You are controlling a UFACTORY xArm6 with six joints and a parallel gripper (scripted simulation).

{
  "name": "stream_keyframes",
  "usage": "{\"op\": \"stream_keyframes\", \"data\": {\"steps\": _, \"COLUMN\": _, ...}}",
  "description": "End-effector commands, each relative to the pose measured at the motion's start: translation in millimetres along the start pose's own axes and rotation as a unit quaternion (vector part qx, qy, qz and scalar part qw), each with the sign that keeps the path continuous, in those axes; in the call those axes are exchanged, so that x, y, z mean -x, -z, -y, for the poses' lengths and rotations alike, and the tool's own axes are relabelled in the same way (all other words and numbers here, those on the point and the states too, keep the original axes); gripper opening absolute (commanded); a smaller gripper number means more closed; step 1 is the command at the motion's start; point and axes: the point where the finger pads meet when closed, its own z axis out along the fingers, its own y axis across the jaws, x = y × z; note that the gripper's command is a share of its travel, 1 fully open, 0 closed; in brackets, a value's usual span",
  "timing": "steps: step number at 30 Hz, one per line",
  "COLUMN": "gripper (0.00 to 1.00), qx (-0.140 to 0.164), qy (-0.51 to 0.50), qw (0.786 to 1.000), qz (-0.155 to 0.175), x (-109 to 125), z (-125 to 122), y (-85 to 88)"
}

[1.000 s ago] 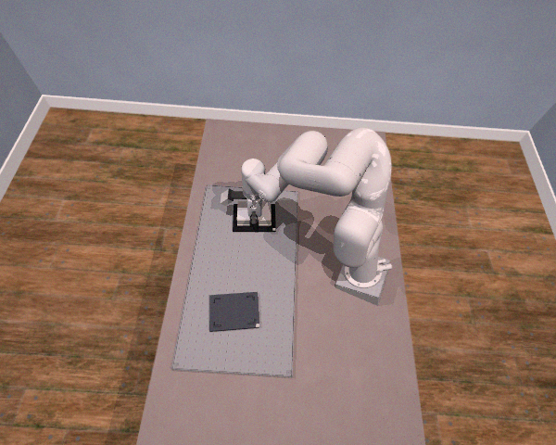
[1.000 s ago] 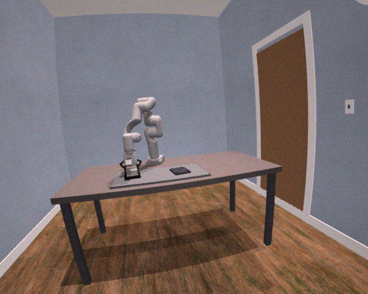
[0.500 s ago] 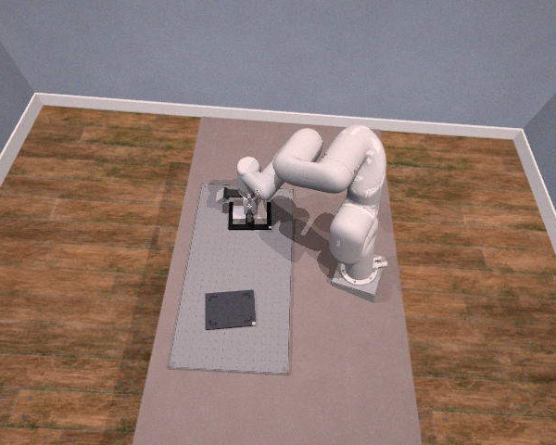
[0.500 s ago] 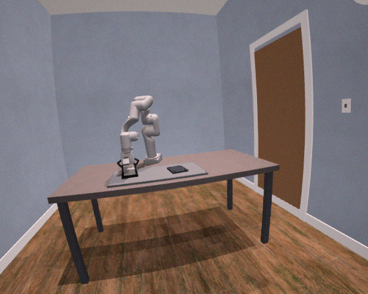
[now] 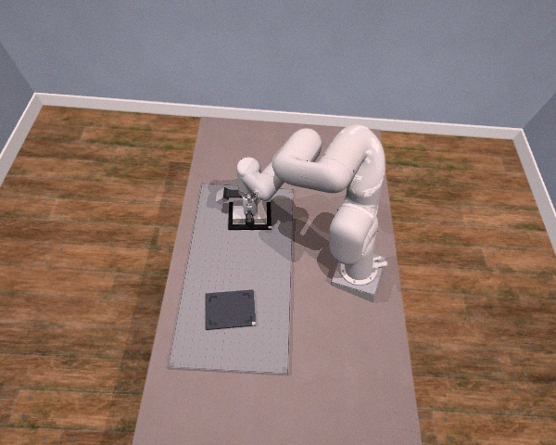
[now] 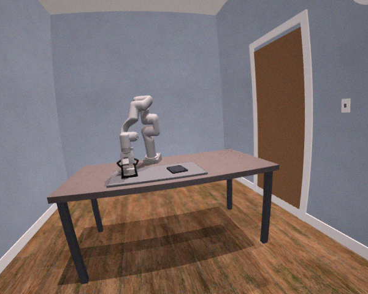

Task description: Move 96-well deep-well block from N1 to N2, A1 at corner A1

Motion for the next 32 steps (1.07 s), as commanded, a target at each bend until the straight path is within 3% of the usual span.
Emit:
{"op": "stream_keyframes", "data": {"steps": 1, "gripper": 1.00, "qx": 0.001, "qy": 0.000, "qw": 1.000, "qz": -0.001, "x": -1.2, "z": -0.7, "y": 1.0}}
{"op": "stream_keyframes", "data": {"steps": 29, "gripper": 1.00, "qx": 0.001, "qy": 0.000, "qw": 1.000, "qz": -0.001, "x": -1.2, "z": -0.7, "y": 1.0}}
{"op": "stream_keyframes", "data": {"steps": 32, "gripper": 1.00, "qx": 0.001, "qy": 0.000, "qw": 1.000, "qz": -0.001, "x": -1.2, "z": -0.7, "y": 9.0}}
